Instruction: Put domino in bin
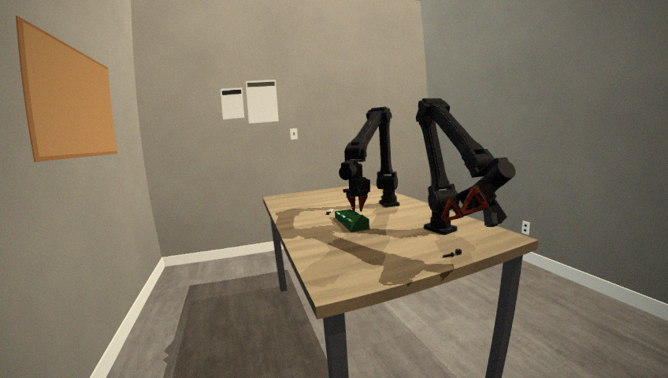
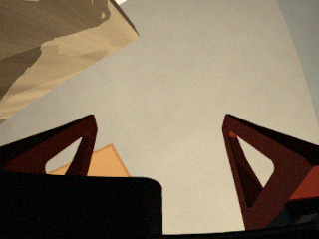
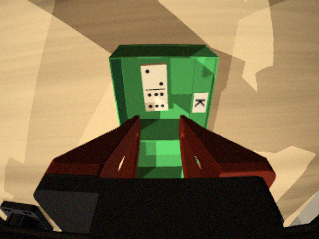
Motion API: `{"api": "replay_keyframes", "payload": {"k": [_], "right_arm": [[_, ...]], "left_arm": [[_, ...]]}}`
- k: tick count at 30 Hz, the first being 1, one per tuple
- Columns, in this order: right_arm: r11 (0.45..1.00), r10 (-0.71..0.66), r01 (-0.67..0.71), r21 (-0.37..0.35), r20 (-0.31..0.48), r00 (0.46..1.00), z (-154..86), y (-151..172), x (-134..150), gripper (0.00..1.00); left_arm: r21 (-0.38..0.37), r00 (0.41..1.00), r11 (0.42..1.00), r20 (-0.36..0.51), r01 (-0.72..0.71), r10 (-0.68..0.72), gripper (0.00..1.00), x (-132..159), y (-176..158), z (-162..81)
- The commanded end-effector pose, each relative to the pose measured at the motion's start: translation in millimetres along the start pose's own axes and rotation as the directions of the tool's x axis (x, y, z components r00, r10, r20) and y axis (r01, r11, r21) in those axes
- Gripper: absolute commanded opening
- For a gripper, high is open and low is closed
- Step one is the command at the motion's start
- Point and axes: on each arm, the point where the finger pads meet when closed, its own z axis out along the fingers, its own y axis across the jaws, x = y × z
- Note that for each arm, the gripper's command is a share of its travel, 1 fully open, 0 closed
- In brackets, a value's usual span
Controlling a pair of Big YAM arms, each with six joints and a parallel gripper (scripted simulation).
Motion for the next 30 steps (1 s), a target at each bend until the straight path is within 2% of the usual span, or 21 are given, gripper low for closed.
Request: {"api": "replay_keyframes", "payload": {"k": [1,6,7,9,10,11,13,14,21,23,24,26,28,30], "right_arm": [[1.0,-0.006,0.005,-0.027,-0.025,1.0,9,1,2,0.31],[1.0,-0.006,0.005,-0.026,-0.024,1.0,13,3,4,0.31],[1.0,-0.006,0.005,0.011,0.015,1.0,-4,-9,-17,0.31],[0.999,-0.006,0.005,0.032,0.037,0.999,-18,-10,-19,0.31],[0.999,-0.006,0.005,0.031,0.037,0.999,-19,-10,-18,0.31],[1.0,-0.001,0.001,0.007,0.008,1.0,-4,-5,-7,0.31],[1.0,-0.001,0.001,0.007,0.008,1.0,-4,-5,-7,0.31],[1.0,-0.006,0.005,0.029,0.034,0.999,-26,-8,-18,1.0],[1.0,-0.002,0.001,0.03,0.035,0.999,-55,-9,-16,1.0],[1.0,-0.002,0.001,0.03,0.035,0.999,-55,-9,-16,1.0],[1.0,-0.001,0.001,-0.001,0.002,1.0,-40,-6,-13,1.0],[1.0,-0.001,0.001,-0.005,-0.002,1.0,-46,-4,-11,1.0],[1.0,-0.002,0.001,0.028,0.033,0.999,-73,-8,-15,1.0],[1.0,-0.002,0.001,0.031,0.036,0.999,-84,-8,-15,1.0]], "left_arm": [[0.02,1.0,1.0,0.005,-0.01,0.01,1.0,1,-10,-5],[0.02,1.0,1.0,0.005,-0.01,0.01,1.0,1,-10,-5],[0.02,1.0,1.0,0.005,-0.01,0.01,1.0,1,-10,-5],[0.02,1.0,1.0,0.005,-0.01,0.01,1.0,1,-10,-5],[0.02,1.0,1.0,0.005,-0.01,0.01,1.0,1,-10,-5],[0.02,1.0,1.0,0.005,-0.01,0.01,1.0,1,-10,-5],[0.02,1.0,1.0,0.005,-0.01,0.01,1.0,1,-10,-5],[0.02,1.0,1.0,0.005,-0.01,0.01,1.0,1,-10,-5],[0.02,1.0,1.0,0.005,-0.01,0.01,1.0,1,-10,-5],[0.02,1.0,1.0,0.005,-0.01,0.01,1.0,1,-10,-5],[0.02,1.0,1.0,0.005,-0.01,0.01,1.0,1,-10,-5],[0.02,1.0,1.0,0.005,-0.01,0.01,1.0,1,-10,-5],[0.02,1.0,1.0,0.005,-0.01,0.01,1.0,1,-10,-5],[0.02,1.0,1.0,0.005,-0.01,0.01,1.0,1,-10,-5]]}}
